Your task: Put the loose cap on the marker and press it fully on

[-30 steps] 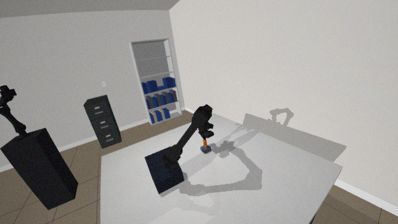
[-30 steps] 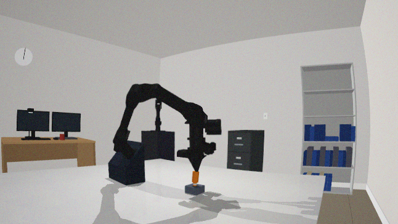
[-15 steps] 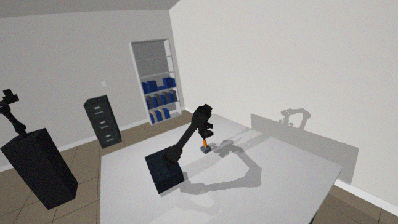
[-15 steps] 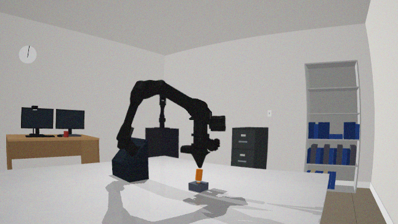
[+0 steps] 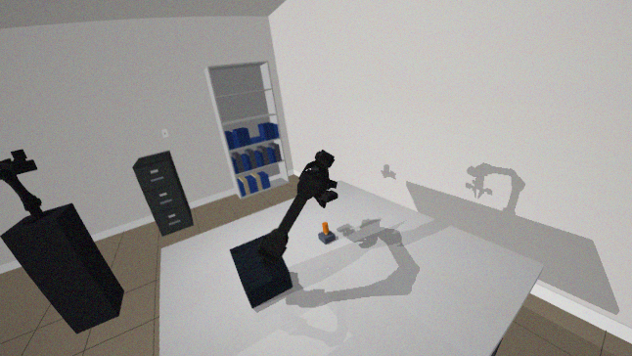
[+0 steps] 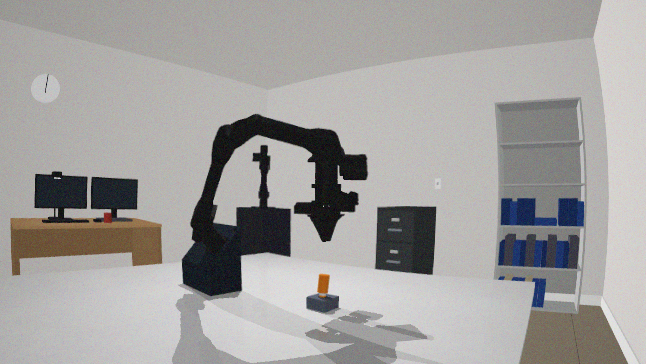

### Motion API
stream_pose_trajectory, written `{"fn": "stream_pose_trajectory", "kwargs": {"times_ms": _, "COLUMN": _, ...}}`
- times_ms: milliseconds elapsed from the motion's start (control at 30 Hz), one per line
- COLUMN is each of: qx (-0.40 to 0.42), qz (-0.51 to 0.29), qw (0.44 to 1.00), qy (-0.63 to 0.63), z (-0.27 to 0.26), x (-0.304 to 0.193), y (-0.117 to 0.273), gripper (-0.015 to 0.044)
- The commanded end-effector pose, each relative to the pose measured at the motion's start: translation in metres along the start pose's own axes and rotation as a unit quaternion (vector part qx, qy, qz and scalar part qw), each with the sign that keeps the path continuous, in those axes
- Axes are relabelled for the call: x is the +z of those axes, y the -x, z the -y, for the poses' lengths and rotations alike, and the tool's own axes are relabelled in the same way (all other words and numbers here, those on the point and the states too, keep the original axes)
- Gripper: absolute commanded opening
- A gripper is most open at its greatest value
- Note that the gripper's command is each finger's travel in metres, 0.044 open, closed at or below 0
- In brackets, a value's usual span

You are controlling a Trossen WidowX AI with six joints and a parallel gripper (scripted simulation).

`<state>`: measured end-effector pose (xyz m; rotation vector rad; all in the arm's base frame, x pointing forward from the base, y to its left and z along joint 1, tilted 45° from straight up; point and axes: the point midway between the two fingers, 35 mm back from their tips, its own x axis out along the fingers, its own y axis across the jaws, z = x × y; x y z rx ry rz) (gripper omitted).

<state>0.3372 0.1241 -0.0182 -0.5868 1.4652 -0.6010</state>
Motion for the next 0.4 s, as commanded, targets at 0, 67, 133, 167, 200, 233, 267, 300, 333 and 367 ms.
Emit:
{"fn": "stream_pose_trajectory", "kwargs": {"times_ms": 0, "qx": 0.000, "qz": -0.003, "qw": 1.000, "qy": -0.001, "z": -0.0002, "x": -0.0007, "y": -0.0003, "gripper": 0.0157}}
{"fn": "stream_pose_trajectory", "kwargs": {"times_ms": 67, "qx": 0.000, "qz": -0.003, "qw": 1.000, "qy": -0.001, "z": -0.0002, "x": -0.0007, "y": -0.0003, "gripper": 0.0210}}
{"fn": "stream_pose_trajectory", "kwargs": {"times_ms": 133, "qx": 0.000, "qz": -0.003, "qw": 1.000, "qy": -0.001, "z": -0.0002, "x": -0.0007, "y": -0.0003, "gripper": 0.0263}}
{"fn": "stream_pose_trajectory", "kwargs": {"times_ms": 167, "qx": 0.000, "qz": -0.003, "qw": 1.000, "qy": -0.001, "z": -0.0002, "x": -0.0007, "y": -0.0003, "gripper": 0.0289}}
{"fn": "stream_pose_trajectory", "kwargs": {"times_ms": 200, "qx": 0.000, "qz": -0.003, "qw": 1.000, "qy": -0.001, "z": -0.0002, "x": -0.0007, "y": -0.0003, "gripper": 0.0315}}
{"fn": "stream_pose_trajectory", "kwargs": {"times_ms": 233, "qx": 0.000, "qz": -0.003, "qw": 1.000, "qy": -0.001, "z": -0.0002, "x": -0.0007, "y": -0.0003, "gripper": 0.0341}}
{"fn": "stream_pose_trajectory", "kwargs": {"times_ms": 267, "qx": 0.000, "qz": -0.003, "qw": 1.000, "qy": -0.001, "z": -0.0002, "x": -0.0007, "y": -0.0003, "gripper": 0.0368}}
{"fn": "stream_pose_trajectory", "kwargs": {"times_ms": 300, "qx": 0.000, "qz": -0.003, "qw": 1.000, "qy": -0.001, "z": -0.0002, "x": -0.0007, "y": -0.0003, "gripper": 0.0394}}
{"fn": "stream_pose_trajectory", "kwargs": {"times_ms": 333, "qx": 0.000, "qz": -0.003, "qw": 1.000, "qy": -0.001, "z": -0.0002, "x": -0.0007, "y": -0.0003, "gripper": 0.0420}}
{"fn": "stream_pose_trajectory", "kwargs": {"times_ms": 367, "qx": 0.000, "qz": -0.003, "qw": 1.000, "qy": -0.001, "z": -0.0002, "x": -0.0007, "y": -0.0003, "gripper": 0.0440}}
